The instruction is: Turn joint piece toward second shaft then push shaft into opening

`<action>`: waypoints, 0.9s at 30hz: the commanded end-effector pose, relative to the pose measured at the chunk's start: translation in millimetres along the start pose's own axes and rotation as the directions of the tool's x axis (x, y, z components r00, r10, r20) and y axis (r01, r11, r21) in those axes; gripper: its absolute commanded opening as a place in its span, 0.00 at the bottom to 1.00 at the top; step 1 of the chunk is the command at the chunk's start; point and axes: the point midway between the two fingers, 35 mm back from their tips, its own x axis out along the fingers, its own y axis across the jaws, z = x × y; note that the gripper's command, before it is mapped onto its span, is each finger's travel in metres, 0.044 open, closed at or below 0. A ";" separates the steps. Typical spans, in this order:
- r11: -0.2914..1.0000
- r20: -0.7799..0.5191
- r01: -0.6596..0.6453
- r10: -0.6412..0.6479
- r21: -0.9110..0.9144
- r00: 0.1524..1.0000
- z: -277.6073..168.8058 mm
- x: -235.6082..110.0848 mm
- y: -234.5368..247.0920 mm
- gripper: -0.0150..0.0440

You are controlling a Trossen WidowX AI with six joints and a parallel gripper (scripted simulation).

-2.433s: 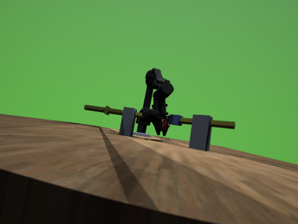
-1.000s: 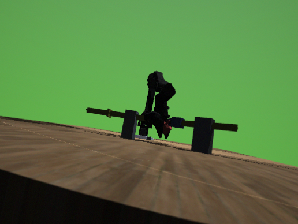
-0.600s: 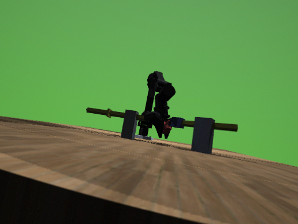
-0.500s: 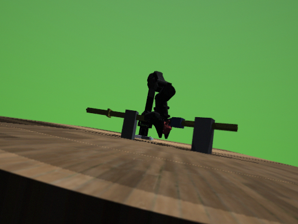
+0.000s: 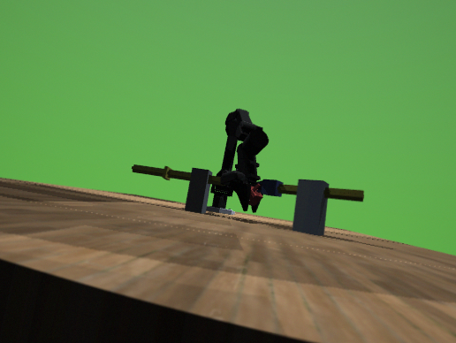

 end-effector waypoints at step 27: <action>1.000 0.000 0.000 0.000 0.000 1.000 0.0 0.0 0.0 0.25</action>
